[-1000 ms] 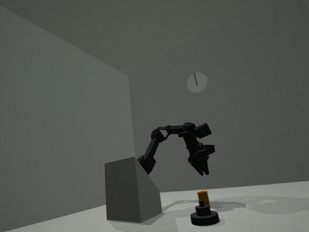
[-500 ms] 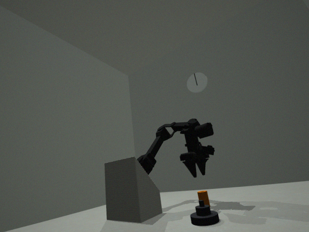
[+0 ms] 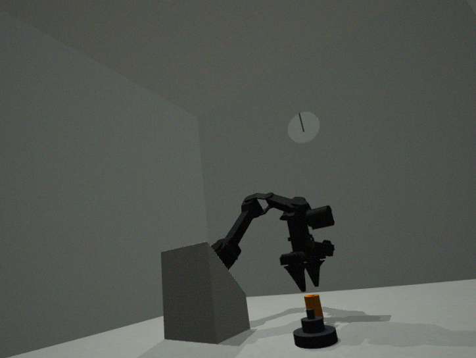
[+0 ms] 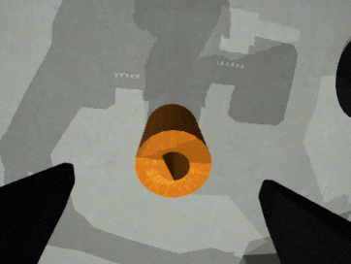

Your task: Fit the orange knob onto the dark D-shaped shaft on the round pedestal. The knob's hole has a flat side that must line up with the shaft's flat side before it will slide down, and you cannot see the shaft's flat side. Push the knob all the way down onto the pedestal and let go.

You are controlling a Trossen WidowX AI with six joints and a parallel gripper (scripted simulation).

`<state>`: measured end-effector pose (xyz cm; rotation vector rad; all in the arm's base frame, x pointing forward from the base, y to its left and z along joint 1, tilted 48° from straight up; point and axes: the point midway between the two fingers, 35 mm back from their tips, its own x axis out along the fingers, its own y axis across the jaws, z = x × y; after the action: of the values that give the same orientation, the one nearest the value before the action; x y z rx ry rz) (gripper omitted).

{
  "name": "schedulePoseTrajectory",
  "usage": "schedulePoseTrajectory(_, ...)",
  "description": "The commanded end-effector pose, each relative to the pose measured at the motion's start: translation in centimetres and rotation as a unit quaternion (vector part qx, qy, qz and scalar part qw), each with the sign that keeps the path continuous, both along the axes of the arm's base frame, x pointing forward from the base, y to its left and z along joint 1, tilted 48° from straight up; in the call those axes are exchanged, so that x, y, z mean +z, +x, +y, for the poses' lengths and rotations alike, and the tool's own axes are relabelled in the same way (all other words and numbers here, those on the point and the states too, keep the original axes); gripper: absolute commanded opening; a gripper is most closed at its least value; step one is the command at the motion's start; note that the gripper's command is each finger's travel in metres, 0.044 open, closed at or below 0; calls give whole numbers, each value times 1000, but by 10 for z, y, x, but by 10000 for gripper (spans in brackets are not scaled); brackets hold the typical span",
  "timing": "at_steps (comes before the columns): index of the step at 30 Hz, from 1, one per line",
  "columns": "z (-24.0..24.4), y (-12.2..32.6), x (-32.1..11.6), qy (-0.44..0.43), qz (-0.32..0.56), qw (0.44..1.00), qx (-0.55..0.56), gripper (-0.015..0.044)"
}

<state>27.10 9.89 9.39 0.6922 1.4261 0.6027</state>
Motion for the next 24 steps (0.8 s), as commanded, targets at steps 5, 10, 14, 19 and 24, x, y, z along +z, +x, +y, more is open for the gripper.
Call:
schedulePoseTrajectory(5, 8, 0, -10, -1, 5, 1000, -3, 440)
schedulePoseTrajectory(10, 14, 2, -16, -1, 5, 1000, -3, 440)
schedulePoseTrajectory(14, 18, 2, -21, -1, 5, 1000, -3, 440)
schedulePoseTrajectory(19, 24, 3, -26, -1, 5, 1000, -3, 440)
schedulePoseTrajectory(24, 30, 3, -31, -1, 5, 1000, -3, 440)
